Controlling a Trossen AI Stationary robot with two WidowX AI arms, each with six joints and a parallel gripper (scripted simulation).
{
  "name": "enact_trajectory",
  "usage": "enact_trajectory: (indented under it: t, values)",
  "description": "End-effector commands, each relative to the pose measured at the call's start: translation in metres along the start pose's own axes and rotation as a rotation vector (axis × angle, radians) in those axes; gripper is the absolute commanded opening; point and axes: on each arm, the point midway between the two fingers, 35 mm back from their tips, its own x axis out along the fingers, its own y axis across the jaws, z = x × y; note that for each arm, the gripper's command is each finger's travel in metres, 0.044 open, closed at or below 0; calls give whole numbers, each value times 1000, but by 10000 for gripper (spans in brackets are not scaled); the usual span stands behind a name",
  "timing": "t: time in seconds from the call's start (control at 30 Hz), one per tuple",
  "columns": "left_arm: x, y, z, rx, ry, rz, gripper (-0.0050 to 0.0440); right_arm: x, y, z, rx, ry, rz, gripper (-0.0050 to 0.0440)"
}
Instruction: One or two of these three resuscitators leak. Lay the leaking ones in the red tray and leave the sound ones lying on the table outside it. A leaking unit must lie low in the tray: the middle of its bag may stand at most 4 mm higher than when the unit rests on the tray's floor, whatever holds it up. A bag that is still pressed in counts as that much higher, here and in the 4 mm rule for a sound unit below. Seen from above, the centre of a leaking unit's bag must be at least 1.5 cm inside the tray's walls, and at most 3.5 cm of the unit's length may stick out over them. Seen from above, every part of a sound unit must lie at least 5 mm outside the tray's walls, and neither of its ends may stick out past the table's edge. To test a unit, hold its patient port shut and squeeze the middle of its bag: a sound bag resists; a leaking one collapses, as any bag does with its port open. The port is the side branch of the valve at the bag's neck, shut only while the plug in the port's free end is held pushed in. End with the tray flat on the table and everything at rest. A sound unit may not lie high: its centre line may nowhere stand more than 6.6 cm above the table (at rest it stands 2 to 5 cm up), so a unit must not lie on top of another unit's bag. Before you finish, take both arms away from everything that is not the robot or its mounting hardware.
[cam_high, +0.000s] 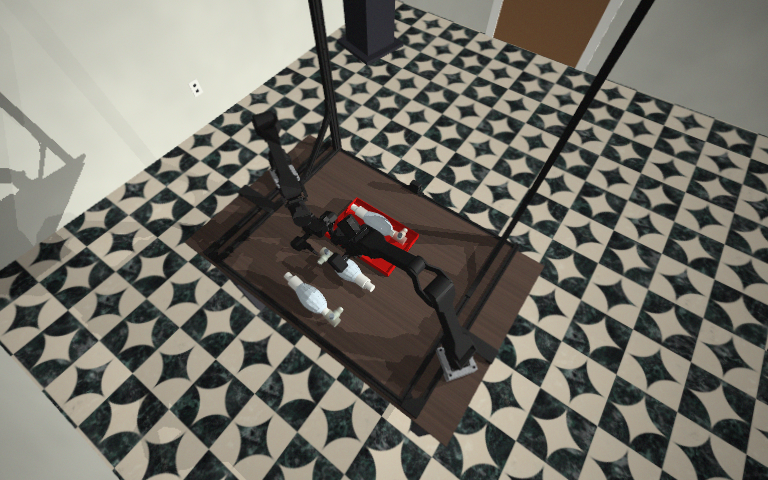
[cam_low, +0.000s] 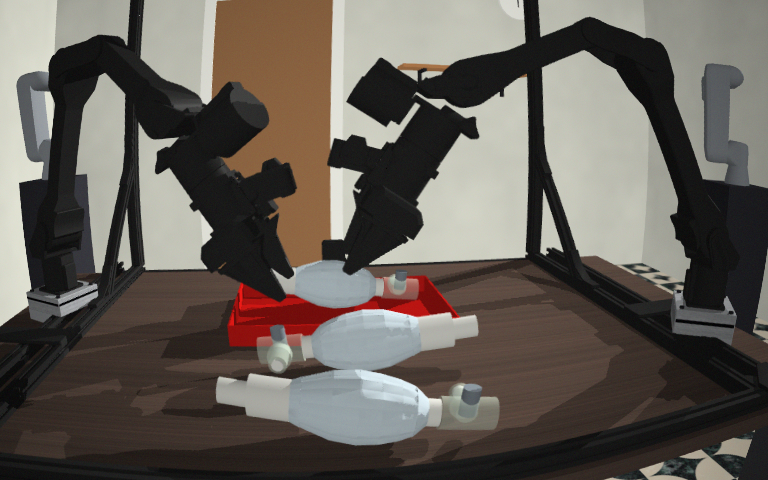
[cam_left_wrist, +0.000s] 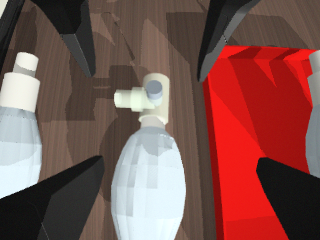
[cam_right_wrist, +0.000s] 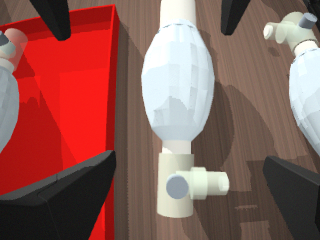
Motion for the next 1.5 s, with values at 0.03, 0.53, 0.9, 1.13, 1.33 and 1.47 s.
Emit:
enact_trajectory:
  t: [0.03, 0.53, 0.9, 1.13, 1.33, 1.47]
  values:
    - [0, 9, -1, 8, -6, -1, 440, 0, 0, 0, 0, 0, 0, 409]
    - [-1, 24, -3, 27, -25, -11, 440, 2, -11, 0, -11, -17, 4, 409]
    - [-1, 24, -3, 27, -25, -11, 440, 2, -11, 0, -11, -17, 4, 409]
    - [48, 24, -37, 25, -25, -10, 440, 43, -11, -29, -10, -16, 2, 409]
    - [48, 24, -37, 25, -25, -10, 440, 43, -11, -29, -10, -16, 2, 409]
    - [48, 24, -37, 25, -25, -10, 440, 43, -11, -29, -10, -16, 2, 409]
